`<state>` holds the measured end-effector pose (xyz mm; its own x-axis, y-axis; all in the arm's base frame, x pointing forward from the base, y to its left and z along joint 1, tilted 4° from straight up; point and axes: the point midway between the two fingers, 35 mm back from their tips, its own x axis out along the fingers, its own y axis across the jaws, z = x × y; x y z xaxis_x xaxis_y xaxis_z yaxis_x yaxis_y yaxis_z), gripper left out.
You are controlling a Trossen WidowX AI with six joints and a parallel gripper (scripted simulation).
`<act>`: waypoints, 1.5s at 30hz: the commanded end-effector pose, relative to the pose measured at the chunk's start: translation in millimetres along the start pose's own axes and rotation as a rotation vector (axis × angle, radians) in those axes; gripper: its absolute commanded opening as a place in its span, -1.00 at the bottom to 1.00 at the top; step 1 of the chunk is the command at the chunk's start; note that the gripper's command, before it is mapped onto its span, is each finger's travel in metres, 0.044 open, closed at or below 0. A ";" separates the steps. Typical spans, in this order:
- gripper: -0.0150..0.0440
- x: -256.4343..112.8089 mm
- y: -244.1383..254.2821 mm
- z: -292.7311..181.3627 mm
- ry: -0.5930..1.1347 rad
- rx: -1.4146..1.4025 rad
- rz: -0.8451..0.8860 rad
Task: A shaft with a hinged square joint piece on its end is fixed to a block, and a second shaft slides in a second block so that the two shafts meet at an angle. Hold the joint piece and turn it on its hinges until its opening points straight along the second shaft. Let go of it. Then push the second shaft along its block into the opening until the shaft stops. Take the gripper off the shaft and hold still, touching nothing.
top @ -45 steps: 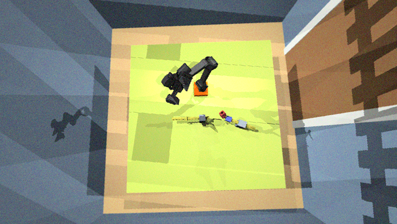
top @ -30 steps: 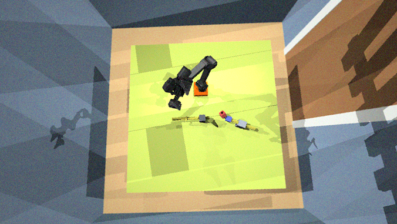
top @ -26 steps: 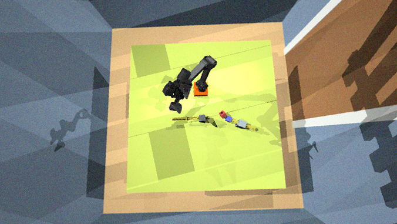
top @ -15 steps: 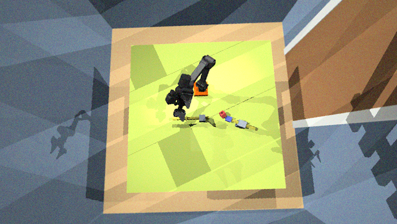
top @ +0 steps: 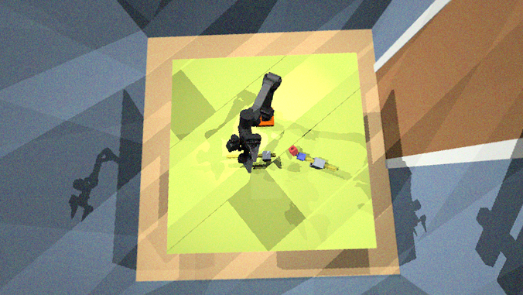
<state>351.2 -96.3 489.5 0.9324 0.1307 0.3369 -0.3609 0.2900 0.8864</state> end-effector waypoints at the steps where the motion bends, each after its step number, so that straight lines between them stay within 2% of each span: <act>1: 1.00 6.7 -8.0 -9.6 0.013 0.010 -0.046; 12: 1.00 19.3 -48.5 -55.6 0.101 0.053 -0.244; 23: 1.00 15.6 -84.9 -110.9 0.230 0.045 -0.454; 33: 1.00 -3.5 -111.7 -163.1 0.383 -0.006 -0.643; 45: 1.00 -44.3 -133.5 -218.9 0.602 -0.120 -0.854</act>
<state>360.6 60.5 291.7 0.7554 0.2820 -0.5914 0.3733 0.5566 0.7422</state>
